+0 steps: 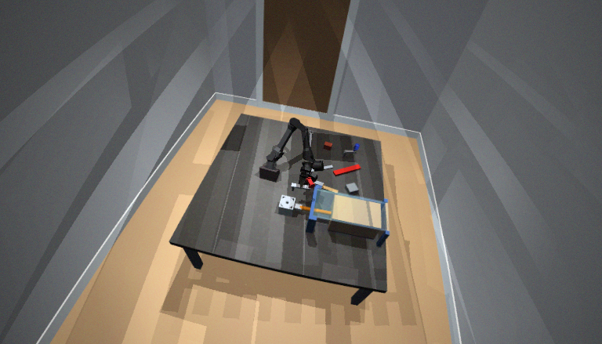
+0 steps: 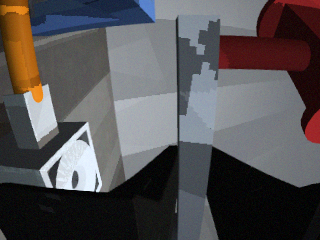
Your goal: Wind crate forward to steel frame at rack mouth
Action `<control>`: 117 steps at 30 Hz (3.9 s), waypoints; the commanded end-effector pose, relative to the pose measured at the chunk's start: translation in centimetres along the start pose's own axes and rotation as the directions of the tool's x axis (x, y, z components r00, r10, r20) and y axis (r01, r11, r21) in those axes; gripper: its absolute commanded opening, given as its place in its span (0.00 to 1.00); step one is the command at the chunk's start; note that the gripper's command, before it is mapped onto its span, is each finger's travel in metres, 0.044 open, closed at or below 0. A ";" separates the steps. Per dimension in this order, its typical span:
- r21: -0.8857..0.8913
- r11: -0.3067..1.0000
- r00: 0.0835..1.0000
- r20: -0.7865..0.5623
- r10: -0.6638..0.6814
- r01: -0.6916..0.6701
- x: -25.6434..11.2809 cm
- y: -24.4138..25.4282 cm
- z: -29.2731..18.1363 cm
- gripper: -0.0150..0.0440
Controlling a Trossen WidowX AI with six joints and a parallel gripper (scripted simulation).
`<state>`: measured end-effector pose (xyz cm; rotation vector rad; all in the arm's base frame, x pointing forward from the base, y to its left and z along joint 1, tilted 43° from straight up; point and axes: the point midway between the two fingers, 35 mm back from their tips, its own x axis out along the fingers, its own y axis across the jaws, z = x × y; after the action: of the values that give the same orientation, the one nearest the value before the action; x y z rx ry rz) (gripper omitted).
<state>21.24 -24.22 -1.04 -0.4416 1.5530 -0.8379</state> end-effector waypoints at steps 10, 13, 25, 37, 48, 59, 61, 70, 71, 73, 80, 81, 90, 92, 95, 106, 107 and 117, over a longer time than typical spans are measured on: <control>0.004 1.000 1.000 -0.001 -0.008 0.008 1.4 0.1 -0.1 0.25; 0.004 1.000 1.000 -0.001 -0.008 0.008 3.0 0.4 -0.4 0.25; -0.001 1.000 1.000 0.000 -0.019 0.019 6.5 1.3 -1.4 0.25; -0.005 1.000 1.000 0.000 -0.025 0.025 6.8 2.9 -1.5 0.25; -0.005 1.000 1.000 0.000 -0.024 0.024 6.8 4.2 -1.5 0.25; -0.005 1.000 1.000 0.001 -0.024 0.024 6.6 4.3 -1.5 0.25; -0.004 1.000 1.000 0.002 -0.024 0.024 6.5 4.4 -1.5 0.25; -0.004 1.000 1.000 0.007 -0.024 0.024 6.2 4.8 -1.5 0.25; -0.004 1.000 1.000 0.008 -0.024 0.024 6.2 4.9 -1.5 0.25; -0.004 1.000 1.000 0.009 -0.023 0.023 6.2 5.0 -1.5 0.25; -0.004 1.000 1.000 0.014 -0.023 0.023 6.2 5.3 -1.5 0.25; -0.004 1.000 1.000 0.014 -0.023 0.023 6.2 5.4 -1.5 0.25; -0.013 1.000 1.000 0.017 -0.012 0.012 6.2 5.7 -1.5 0.25; -0.014 1.000 1.000 0.017 -0.011 0.011 6.2 5.8 -1.5 0.25; -0.014 1.000 1.000 0.017 -0.011 0.011 6.2 5.8 -1.5 0.25; -0.014 1.000 1.000 0.017 -0.011 0.011 6.3 6.0 -1.6 0.25; -0.014 1.000 1.000 0.018 -0.011 0.011 6.3 6.0 -1.6 0.25; -0.014 1.000 1.000 0.023 -0.010 0.011 6.3 6.3 -1.6 0.25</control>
<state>19.85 -24.06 -9.98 -0.4690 1.5394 -0.8185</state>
